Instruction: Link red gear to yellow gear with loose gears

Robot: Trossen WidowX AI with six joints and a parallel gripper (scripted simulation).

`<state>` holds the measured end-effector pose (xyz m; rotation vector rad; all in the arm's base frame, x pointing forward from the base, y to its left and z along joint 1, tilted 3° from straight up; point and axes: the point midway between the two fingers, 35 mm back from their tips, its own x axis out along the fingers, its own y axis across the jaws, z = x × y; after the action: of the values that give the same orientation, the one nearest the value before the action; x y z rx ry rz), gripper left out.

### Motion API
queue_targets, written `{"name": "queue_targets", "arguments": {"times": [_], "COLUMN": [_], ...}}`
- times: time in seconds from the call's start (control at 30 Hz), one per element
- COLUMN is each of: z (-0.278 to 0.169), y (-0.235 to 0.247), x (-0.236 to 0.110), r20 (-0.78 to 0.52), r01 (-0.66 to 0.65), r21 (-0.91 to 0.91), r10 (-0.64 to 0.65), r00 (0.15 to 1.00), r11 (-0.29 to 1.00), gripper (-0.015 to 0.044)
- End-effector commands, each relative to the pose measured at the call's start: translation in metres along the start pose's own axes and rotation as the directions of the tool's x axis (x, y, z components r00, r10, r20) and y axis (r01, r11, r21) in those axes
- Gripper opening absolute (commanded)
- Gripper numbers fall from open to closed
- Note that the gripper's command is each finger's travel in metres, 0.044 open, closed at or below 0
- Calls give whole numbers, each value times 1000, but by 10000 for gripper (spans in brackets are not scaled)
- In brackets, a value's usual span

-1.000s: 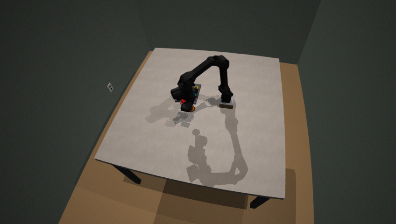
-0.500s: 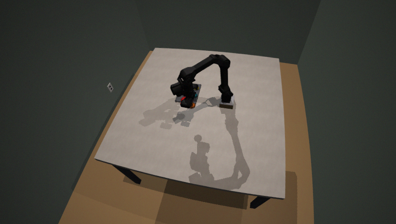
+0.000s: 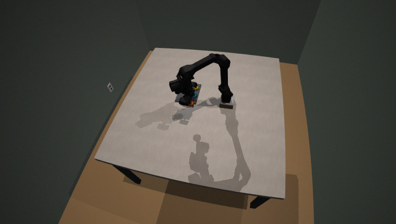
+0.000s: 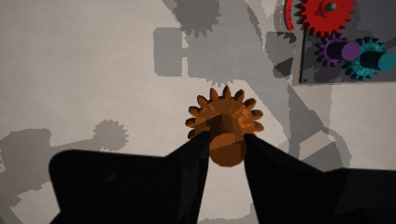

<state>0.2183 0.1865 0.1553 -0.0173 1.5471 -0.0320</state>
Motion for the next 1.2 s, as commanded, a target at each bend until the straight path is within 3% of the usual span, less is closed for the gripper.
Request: {"name": "queue_targets", "arguments": {"times": [0.0,1.17], "z": [4,46], "y": [-5,-66], "x": [3,27], "r20": [-4,-1], "r01": [0,-8], "r21": [4,5], "r10": [0,8], "r00": [1000,1000], "r11": [1000,1000], "gripper": [0,0]}}
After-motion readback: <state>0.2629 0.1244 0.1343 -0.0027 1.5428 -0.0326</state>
